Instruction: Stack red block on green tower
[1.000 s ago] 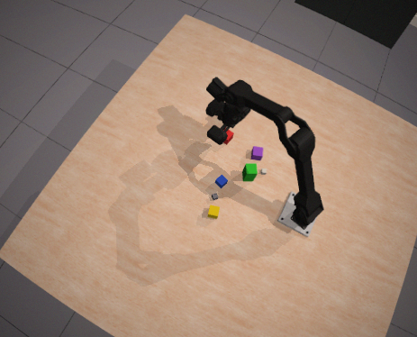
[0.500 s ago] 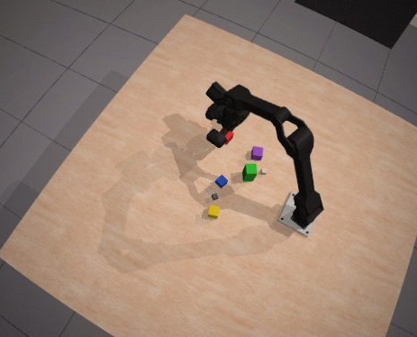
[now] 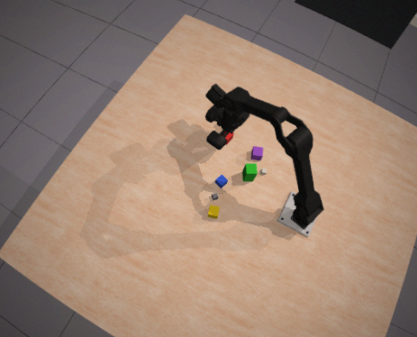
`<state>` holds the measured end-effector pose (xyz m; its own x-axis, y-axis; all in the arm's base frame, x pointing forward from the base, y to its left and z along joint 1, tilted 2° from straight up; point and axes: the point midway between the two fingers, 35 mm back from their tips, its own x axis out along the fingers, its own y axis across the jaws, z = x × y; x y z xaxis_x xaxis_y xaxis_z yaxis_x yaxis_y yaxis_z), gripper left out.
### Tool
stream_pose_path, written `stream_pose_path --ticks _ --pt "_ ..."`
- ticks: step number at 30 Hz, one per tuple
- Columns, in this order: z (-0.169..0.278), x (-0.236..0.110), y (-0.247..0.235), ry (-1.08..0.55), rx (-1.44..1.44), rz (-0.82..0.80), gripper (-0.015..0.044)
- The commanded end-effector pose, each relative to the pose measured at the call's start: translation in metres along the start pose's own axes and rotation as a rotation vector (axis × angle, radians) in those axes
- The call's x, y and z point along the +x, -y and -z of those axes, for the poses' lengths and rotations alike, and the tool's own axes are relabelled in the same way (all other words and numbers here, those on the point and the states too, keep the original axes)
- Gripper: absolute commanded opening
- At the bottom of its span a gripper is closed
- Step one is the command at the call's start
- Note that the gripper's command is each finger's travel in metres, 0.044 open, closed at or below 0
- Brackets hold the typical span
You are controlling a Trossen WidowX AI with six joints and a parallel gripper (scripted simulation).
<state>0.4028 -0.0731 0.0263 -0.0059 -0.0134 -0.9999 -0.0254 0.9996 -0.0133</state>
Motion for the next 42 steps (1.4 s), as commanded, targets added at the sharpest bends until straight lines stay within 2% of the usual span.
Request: stream_pose_path --ticks 1,5,16,23,27,42 --pt "0.000 0.001 0.000 0.001 -0.003 -0.002 0.0440" --pt "0.000 0.000 0.000 0.001 -0.003 -0.002 0.0440" --pt "0.000 0.000 0.000 0.001 -0.003 -0.002 0.0151" --pt "0.000 0.000 0.000 0.001 -0.003 -0.002 0.0105" --pt "-0.001 -0.009 0.000 0.001 -0.003 -0.002 0.0000" --pt "-0.001 -0.080 0.000 0.001 -0.003 -0.002 0.0000"
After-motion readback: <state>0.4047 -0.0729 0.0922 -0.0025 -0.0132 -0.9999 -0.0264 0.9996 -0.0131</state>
